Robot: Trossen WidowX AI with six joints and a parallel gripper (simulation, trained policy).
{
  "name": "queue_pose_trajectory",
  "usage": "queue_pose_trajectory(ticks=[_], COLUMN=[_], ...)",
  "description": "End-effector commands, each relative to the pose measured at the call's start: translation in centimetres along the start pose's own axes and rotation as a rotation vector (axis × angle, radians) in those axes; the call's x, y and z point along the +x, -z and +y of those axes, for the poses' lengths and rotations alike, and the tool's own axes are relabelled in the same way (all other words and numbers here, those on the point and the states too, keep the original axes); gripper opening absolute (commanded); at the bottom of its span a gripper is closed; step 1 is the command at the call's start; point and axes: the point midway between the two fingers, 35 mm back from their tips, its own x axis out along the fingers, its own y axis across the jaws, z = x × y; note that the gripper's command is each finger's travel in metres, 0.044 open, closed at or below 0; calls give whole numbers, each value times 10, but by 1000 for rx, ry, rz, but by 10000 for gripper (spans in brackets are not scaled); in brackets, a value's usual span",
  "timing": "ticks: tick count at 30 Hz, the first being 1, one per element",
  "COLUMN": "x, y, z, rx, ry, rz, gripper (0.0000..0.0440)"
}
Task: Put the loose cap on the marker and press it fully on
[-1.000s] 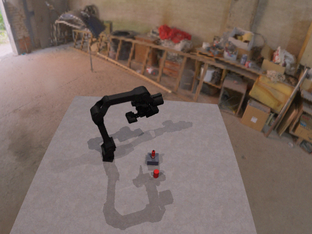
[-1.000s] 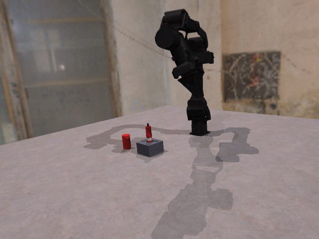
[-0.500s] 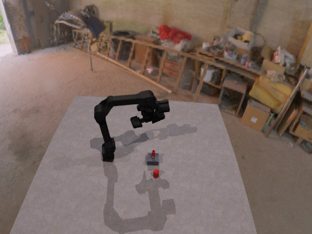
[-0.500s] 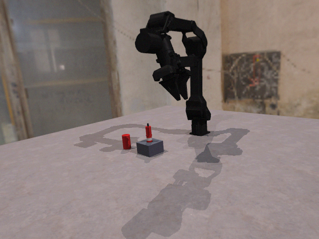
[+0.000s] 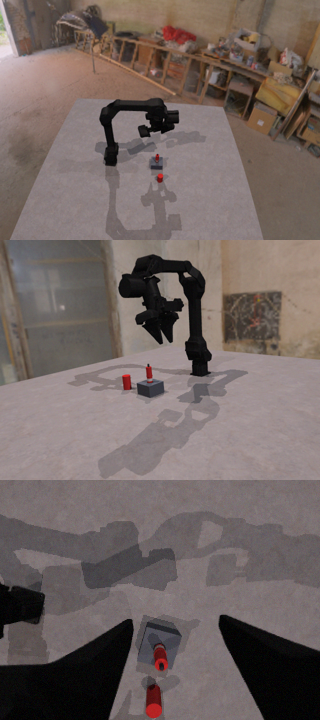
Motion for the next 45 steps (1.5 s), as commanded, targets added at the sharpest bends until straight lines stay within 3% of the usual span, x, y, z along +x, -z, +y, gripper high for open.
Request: queue_pose_trajectory(ticks=[1,45], x=[0,4], y=[13,165], z=[-2,14], rx=[13,151], ry=[-8,-113], rz=[14,167], gripper=[330,323])
